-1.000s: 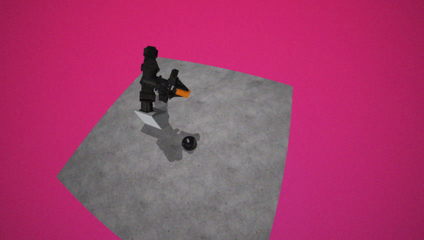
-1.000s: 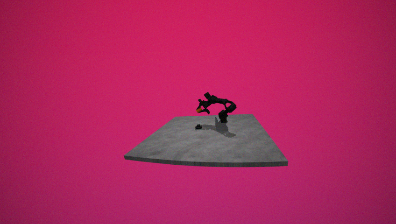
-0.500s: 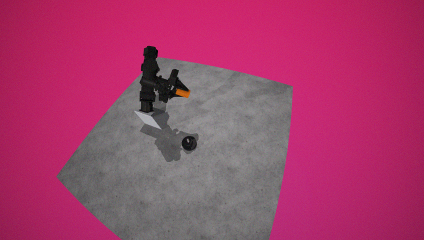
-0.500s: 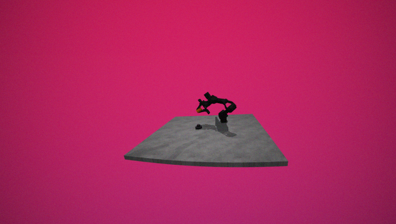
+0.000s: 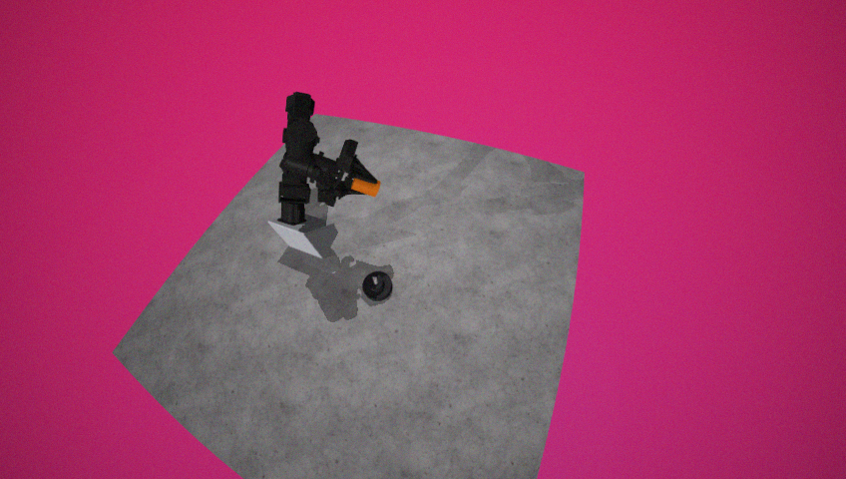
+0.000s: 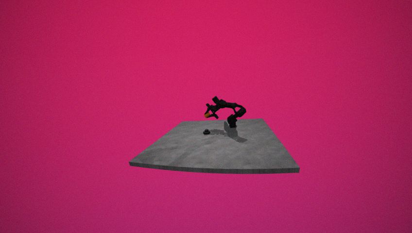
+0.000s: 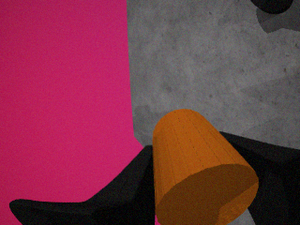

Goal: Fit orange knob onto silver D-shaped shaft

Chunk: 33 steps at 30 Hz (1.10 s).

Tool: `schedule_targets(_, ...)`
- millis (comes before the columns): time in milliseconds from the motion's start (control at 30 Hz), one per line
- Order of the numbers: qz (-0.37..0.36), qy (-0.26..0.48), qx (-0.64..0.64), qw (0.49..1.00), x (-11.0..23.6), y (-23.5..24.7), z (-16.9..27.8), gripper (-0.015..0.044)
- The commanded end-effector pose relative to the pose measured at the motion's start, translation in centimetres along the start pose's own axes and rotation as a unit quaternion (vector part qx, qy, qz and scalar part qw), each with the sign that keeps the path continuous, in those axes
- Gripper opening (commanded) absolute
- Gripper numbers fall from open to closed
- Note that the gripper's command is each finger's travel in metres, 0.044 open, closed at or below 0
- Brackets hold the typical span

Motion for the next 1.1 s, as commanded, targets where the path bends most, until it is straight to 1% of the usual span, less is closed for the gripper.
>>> schedule_targets(0,0.014,-0.001,0.003,1.000,-0.3,0.0,0.0,0.0000)
schedule_targets(200,0.066,0.001,0.003,0.998,-1.2,0.4,0.0,0.0000)
schedule_targets(533,0.180,0.007,0.002,0.984,-3.3,1.1,0.0,0.0000)
schedule_targets(800,0.277,0.015,0.003,0.961,-5.4,1.7,0.0,0.0000)
schedule_targets(1067,0.373,0.024,0.003,0.927,-7.9,2.0,0.1,0.0000)
Point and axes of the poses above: the point midway between the two fingers, 35 mm back from their tips, its own x axis back along the fingers, its own y axis across the jaws, z = x × y, the point moved 9 cm from there along x, back along the fingers, and after that the axes turned 4 degrees about x, right-handed, at the moved point
